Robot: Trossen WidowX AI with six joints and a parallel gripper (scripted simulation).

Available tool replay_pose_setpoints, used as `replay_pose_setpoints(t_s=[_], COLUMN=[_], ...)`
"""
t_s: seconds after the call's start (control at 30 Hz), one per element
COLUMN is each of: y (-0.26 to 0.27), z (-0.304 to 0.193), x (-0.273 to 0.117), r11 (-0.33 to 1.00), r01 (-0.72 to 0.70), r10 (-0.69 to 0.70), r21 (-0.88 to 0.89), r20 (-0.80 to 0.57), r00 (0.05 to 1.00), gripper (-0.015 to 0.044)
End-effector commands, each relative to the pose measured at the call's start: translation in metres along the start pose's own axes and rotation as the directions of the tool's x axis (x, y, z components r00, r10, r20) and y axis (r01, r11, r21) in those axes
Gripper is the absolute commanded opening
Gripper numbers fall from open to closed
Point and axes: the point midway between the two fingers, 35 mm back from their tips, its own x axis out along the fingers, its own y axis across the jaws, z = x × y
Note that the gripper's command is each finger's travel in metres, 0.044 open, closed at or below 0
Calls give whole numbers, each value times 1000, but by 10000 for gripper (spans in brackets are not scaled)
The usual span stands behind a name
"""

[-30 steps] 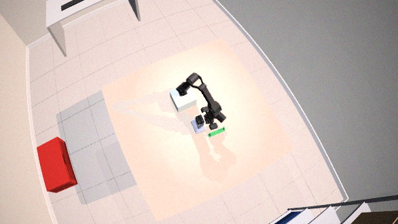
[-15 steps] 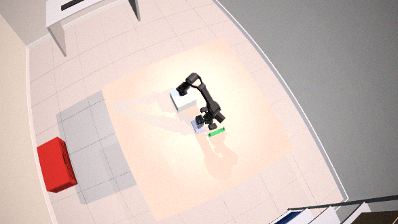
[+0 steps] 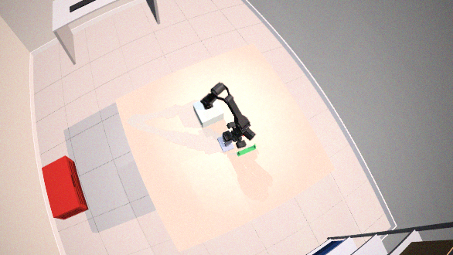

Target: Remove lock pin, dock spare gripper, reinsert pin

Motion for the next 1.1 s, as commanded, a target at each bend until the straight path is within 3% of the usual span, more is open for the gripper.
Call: replay_pose_setpoints(t_s=[0.0,0.17,1.07], y=[0,0,7], z=[0,0,21], x=[0,0,-50], r11=[1000,1000,999], r01=[1,1,-36], r10=[-1,-1,35], r21=[0,0,-20], r20=[0,0,-20], r00=[1000,1000,999], gripper=[79,200,200])
